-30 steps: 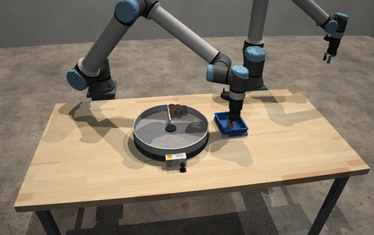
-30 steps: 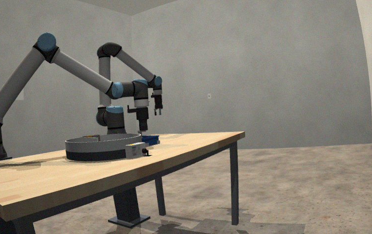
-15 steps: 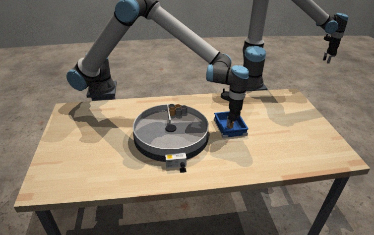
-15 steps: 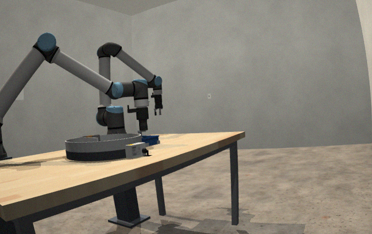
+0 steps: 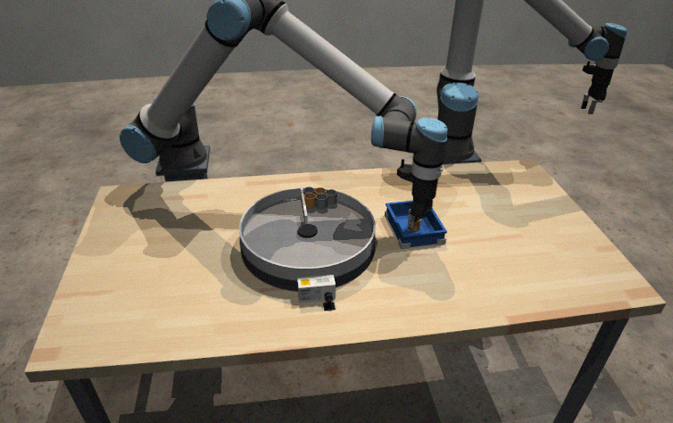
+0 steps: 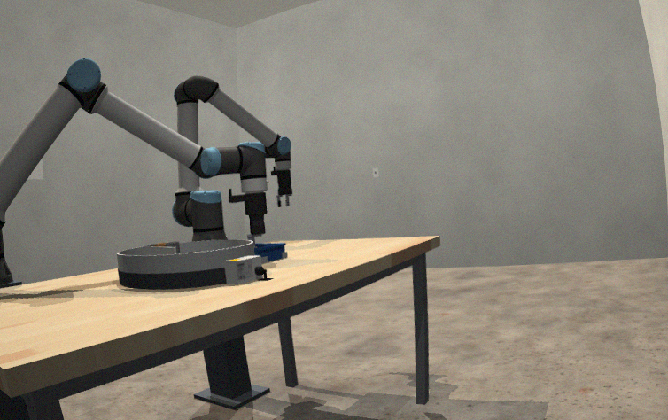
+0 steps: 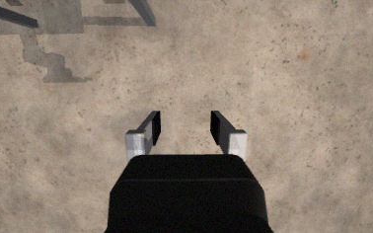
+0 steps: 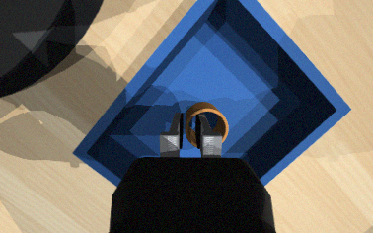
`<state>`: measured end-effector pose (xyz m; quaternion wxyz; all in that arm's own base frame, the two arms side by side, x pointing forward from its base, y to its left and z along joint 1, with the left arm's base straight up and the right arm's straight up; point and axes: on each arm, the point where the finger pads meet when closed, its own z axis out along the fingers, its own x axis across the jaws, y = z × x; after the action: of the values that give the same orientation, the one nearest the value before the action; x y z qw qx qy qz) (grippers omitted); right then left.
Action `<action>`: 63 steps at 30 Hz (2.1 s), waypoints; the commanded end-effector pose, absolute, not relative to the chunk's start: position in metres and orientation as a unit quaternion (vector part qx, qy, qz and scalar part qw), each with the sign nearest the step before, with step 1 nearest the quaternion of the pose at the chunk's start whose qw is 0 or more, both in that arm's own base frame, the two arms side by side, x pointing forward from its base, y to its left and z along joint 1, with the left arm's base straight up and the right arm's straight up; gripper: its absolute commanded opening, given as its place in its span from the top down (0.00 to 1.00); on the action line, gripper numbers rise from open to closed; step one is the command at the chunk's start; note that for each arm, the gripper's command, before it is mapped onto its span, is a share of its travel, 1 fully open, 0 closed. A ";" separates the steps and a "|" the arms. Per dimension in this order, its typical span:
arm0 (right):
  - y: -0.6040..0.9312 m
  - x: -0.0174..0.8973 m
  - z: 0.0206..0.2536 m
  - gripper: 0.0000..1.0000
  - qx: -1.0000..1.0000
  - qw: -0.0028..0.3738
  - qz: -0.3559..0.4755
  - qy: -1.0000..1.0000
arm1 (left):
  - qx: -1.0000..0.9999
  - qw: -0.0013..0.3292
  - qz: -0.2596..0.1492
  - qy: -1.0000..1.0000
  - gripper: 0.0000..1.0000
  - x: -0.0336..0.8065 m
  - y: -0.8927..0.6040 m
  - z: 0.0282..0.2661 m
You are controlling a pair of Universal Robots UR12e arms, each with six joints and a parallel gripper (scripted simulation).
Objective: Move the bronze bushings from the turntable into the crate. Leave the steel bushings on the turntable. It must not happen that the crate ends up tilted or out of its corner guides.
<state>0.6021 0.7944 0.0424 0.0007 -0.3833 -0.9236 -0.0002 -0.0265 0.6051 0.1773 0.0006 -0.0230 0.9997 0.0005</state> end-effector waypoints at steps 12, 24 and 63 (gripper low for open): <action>0.797 0.602 0.102 0.62 -0.383 0.000 -0.003 -0.924 | -0.023 0.000 0.000 1.000 0.00 -0.028 0.603 0.177; 0.797 0.602 0.138 0.62 -0.383 0.000 -0.003 -0.924 | -0.023 0.000 0.000 1.000 0.00 -0.028 0.603 0.177; 0.795 0.601 0.135 0.62 -0.383 0.001 0.000 -0.924 | -0.023 0.000 0.000 1.000 0.00 -0.028 0.603 0.177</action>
<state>0.6021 0.7944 0.1357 0.0006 -0.3833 -0.9236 -0.0010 -0.0265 0.6051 0.1773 0.0006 -0.0230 0.9997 0.0005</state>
